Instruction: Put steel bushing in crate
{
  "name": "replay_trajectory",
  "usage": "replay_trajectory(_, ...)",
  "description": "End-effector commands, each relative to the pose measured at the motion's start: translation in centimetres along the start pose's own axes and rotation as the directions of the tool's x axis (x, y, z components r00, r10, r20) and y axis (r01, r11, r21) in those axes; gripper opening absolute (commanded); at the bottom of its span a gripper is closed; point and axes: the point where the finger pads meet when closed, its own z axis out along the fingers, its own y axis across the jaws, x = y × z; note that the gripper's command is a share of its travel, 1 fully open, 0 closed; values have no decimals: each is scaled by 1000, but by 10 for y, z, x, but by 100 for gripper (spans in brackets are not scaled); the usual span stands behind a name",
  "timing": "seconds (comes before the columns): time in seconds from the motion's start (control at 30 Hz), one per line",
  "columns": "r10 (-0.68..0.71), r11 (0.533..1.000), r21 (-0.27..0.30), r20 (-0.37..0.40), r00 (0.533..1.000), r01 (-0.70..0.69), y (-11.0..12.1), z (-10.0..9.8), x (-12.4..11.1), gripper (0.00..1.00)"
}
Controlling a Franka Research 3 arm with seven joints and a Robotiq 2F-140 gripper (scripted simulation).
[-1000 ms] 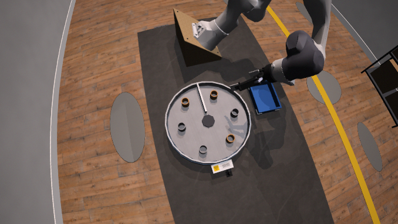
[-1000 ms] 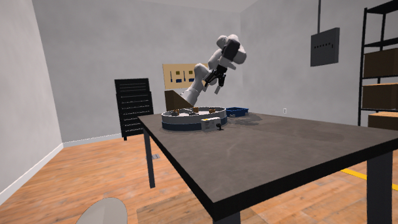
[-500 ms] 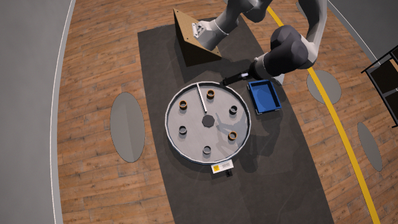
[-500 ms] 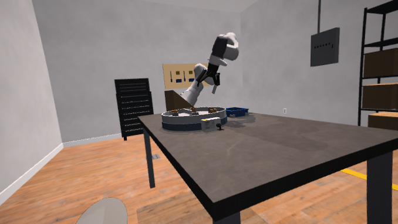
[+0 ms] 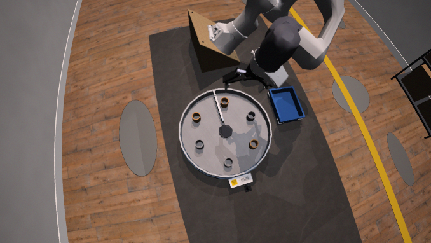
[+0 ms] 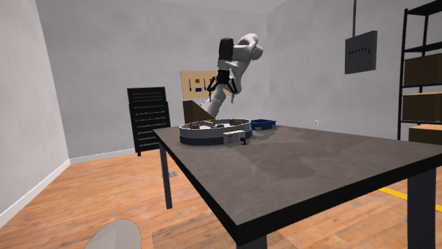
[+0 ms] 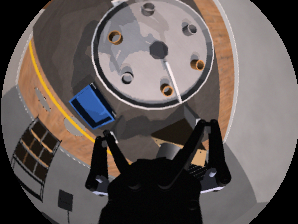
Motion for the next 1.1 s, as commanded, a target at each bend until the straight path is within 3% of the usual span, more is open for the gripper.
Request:
replay_trajectory(0.0, 158, 987, 44, -32, 987, -157, 12, 0, 2, 100)
replay_trajectory(0.2, 316, 944, 117, -64, 947, -307, 35, -1, 2, 100)
replay_trajectory(0.27, 316, 944, 117, -64, 947, -307, 35, -1, 2, 100)
replay_trajectory(0.47, 499, 855, 210, -85, 863, -474, 64, -3, 0, 100)
replay_trajectory(1.07, 503, 852, 212, -85, 860, -478, 65, -3, 0, 100)
